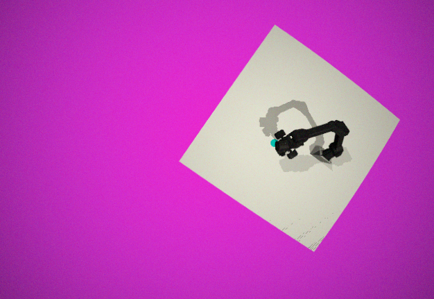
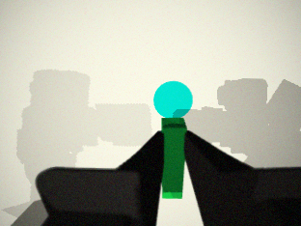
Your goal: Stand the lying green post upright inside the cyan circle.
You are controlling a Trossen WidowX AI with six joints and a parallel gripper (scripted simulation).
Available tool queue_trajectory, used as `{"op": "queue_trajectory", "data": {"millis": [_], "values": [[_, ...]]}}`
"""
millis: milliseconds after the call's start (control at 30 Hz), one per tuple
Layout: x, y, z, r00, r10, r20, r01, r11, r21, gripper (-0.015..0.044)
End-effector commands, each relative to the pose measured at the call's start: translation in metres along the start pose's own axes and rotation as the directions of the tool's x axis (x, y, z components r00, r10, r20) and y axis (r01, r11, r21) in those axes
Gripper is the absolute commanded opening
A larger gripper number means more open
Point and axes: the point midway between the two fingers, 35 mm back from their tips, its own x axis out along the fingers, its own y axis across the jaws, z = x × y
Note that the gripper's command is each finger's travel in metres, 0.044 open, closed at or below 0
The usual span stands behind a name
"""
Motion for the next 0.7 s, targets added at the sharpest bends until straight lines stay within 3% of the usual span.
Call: {"op": "queue_trajectory", "data": {"millis": [0, 667], "values": [[0.005, 0.002, -0.001, 0.999, 0.030, 0.021, -0.030, 1.000, 0.000, 0.0023], [0.018, 0.004, 0.001, 0.983, 0.113, 0.144, -0.116, 0.993, 0.009, 0.0023]]}}
